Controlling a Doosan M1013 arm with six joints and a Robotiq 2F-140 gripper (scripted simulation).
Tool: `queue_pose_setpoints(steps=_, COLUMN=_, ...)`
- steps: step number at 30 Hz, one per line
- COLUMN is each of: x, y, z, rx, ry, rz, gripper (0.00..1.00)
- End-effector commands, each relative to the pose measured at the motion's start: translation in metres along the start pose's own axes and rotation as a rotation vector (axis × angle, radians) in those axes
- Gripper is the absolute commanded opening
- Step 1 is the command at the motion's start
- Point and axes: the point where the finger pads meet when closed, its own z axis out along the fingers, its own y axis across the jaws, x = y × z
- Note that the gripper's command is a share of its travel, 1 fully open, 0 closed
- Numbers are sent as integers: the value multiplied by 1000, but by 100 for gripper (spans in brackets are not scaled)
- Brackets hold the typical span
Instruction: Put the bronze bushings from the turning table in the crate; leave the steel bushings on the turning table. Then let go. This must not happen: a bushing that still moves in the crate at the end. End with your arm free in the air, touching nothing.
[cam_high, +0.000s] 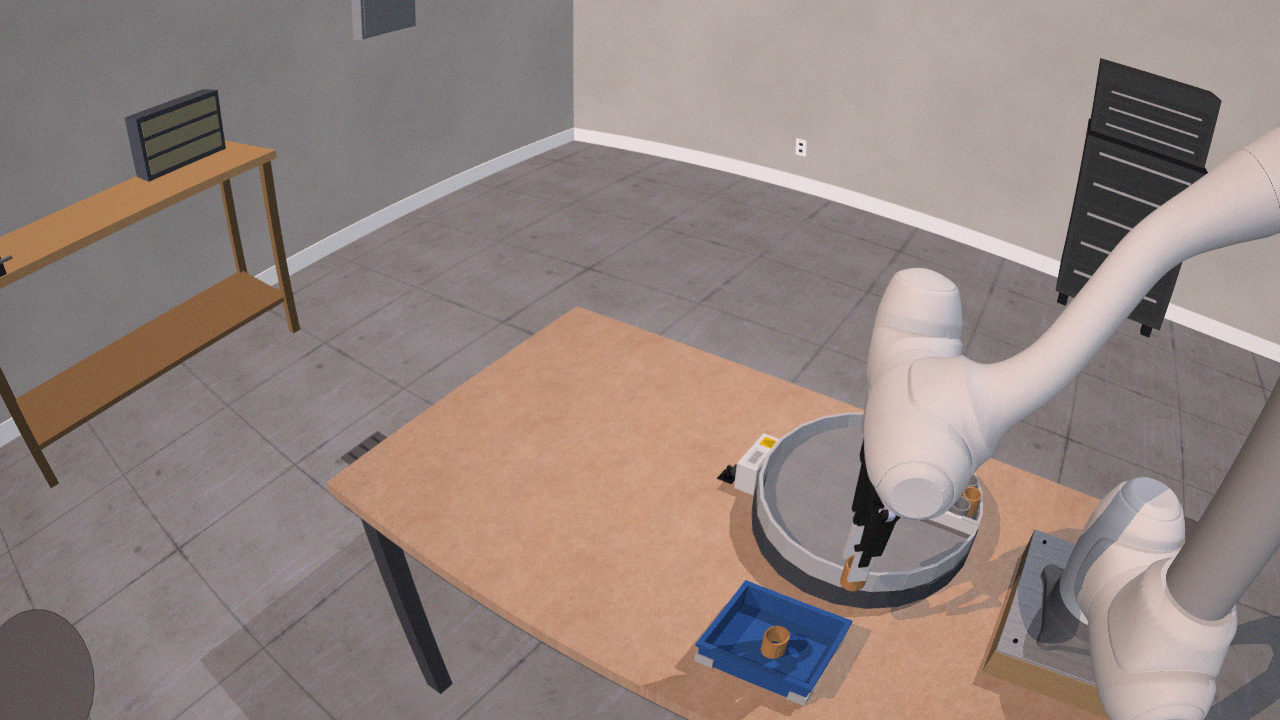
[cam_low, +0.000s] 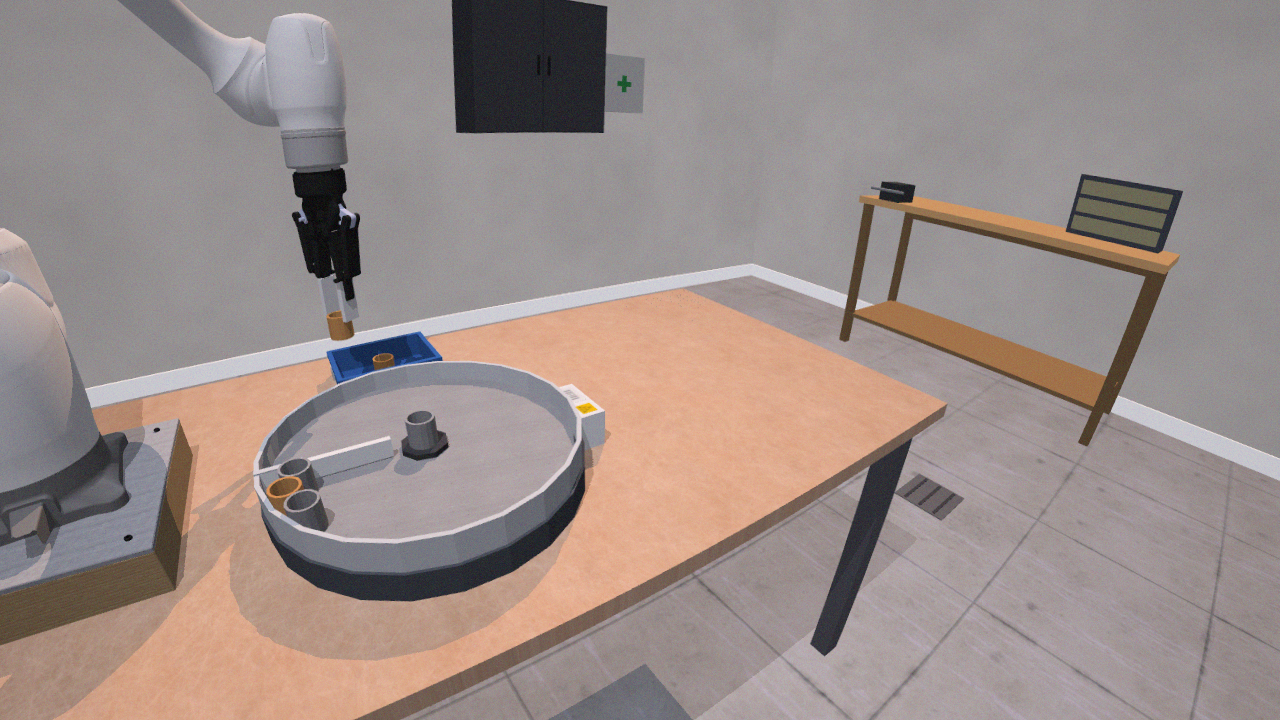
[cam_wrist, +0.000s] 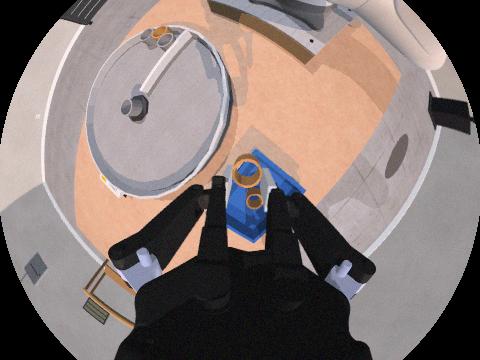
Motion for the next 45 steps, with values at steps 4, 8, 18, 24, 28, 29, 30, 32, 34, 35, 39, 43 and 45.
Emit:
queue_pose_setpoints(steps=4, x=-40, y=36, z=1, rx=3, ry=2, rz=2, gripper=0)
queue_pose_setpoints(steps=8, x=-54, y=49, z=1, rx=3, ry=2, rz=2, gripper=0)
queue_pose_setpoints(steps=18, x=-60, y=55, z=1, rx=3, ry=2, rz=2, gripper=0)
queue_pose_setpoints(steps=24, x=-60, y=55, z=1, rx=3, ry=2, rz=2, gripper=0)
queue_pose_setpoints(steps=28, x=-60, y=55, z=1, rx=3, ry=2, rz=2, gripper=0)
queue_pose_setpoints(steps=29, x=-60, y=55, z=1, rx=3, ry=2, rz=2, gripper=0)
queue_pose_setpoints(steps=30, x=-60, y=55, z=1, rx=3, ry=2, rz=2, gripper=0)
queue_pose_setpoints(steps=32, x=-60, y=55, z=1, rx=3, ry=2, rz=2, gripper=0)
queue_pose_setpoints(steps=34, x=-60, y=55, z=1, rx=3, ry=2, rz=2, gripper=0)
queue_pose_setpoints(steps=35, x=-60, y=55, z=1, rx=3, ry=2, rz=2, gripper=0)
queue_pose_setpoints(steps=39, x=-60, y=55, z=1, rx=3, ry=2, rz=2, gripper=0)
queue_pose_setpoints(steps=43, x=-60, y=55, z=1, rx=3, ry=2, rz=2, gripper=0)
queue_pose_setpoints(steps=45, x=-60, y=55, z=1, rx=3, ry=2, rz=2, gripper=0)
